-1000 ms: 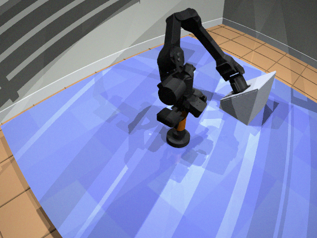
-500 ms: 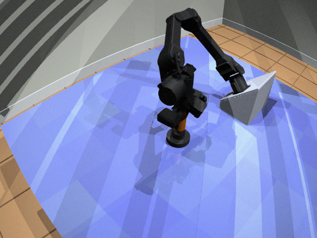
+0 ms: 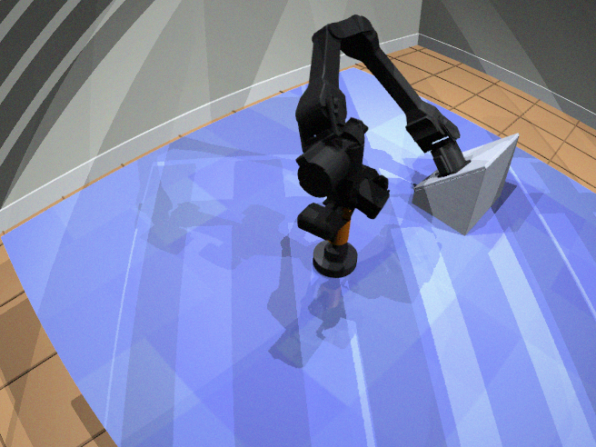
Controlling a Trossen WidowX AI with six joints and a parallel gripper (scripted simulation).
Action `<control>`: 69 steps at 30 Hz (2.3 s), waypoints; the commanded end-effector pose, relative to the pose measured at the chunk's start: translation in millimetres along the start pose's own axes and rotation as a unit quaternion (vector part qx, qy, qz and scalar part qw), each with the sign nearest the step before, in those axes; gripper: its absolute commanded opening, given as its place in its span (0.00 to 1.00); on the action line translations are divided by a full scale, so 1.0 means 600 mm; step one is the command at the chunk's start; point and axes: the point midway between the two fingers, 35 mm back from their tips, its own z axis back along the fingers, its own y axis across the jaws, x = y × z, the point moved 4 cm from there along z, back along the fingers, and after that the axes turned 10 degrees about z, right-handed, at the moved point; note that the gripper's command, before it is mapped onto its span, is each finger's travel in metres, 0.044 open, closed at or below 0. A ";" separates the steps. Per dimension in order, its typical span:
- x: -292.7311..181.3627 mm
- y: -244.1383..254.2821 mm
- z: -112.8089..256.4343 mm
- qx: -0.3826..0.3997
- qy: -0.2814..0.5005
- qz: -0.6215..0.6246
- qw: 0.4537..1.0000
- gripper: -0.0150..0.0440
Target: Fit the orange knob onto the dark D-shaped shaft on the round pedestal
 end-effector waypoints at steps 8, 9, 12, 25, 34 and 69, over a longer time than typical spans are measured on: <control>-0.001 -0.005 -0.003 -0.002 0.001 0.076 0.997 0.25; -0.001 -0.005 -0.004 -0.002 0.001 0.076 0.997 0.25; -0.001 -0.005 -0.005 -0.002 0.001 0.076 0.997 0.25; 0.002 0.000 0.003 -0.002 0.001 0.089 0.996 0.25; 0.002 0.000 -0.001 -0.002 0.001 0.180 0.984 0.25; 0.003 -0.002 -0.005 -0.002 0.001 0.180 0.984 0.25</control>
